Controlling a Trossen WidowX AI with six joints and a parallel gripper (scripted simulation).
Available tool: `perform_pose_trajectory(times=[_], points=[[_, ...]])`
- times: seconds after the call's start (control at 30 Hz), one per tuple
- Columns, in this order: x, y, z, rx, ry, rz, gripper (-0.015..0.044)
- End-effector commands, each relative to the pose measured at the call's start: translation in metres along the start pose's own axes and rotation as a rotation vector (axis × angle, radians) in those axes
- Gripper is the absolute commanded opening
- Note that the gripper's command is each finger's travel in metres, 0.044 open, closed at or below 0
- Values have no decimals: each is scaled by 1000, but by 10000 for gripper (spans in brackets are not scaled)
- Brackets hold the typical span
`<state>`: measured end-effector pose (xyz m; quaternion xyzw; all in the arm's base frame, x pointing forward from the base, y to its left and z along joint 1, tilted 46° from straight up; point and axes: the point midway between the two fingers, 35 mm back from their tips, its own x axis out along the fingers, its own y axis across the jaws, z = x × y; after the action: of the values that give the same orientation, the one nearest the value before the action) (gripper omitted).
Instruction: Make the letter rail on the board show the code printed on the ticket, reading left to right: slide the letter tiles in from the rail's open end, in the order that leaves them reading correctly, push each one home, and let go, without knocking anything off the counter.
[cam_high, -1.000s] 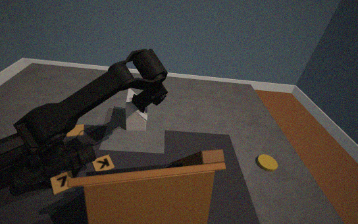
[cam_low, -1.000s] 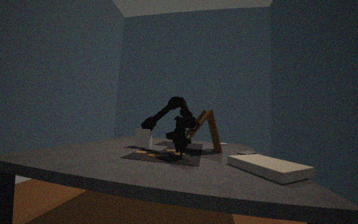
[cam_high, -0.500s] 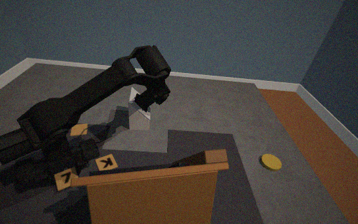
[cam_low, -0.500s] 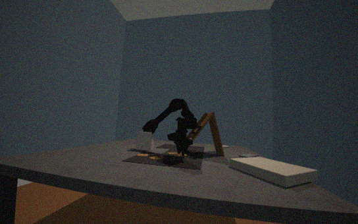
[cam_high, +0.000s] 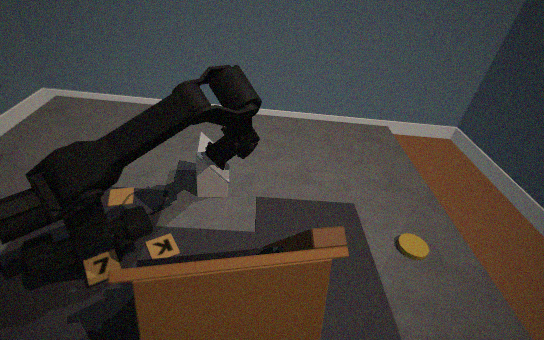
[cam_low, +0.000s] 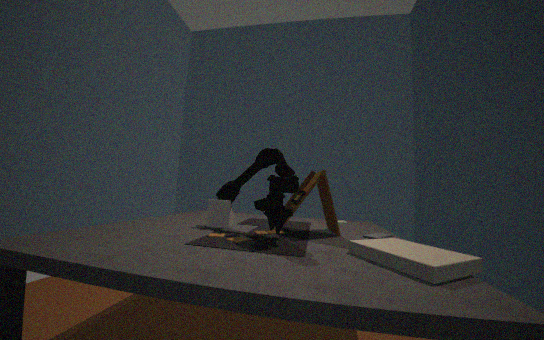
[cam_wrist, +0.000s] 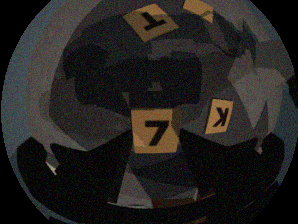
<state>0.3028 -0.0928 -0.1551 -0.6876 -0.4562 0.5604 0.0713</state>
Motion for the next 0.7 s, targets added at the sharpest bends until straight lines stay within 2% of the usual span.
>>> perform_pose_trajectory(times=[0.0,0.27,0.67], points=[[-3,0,0,-5,-4,3,0],[-5,0,0,-19,6,6,0],[-12,17,-12,-360,103,134,0]])
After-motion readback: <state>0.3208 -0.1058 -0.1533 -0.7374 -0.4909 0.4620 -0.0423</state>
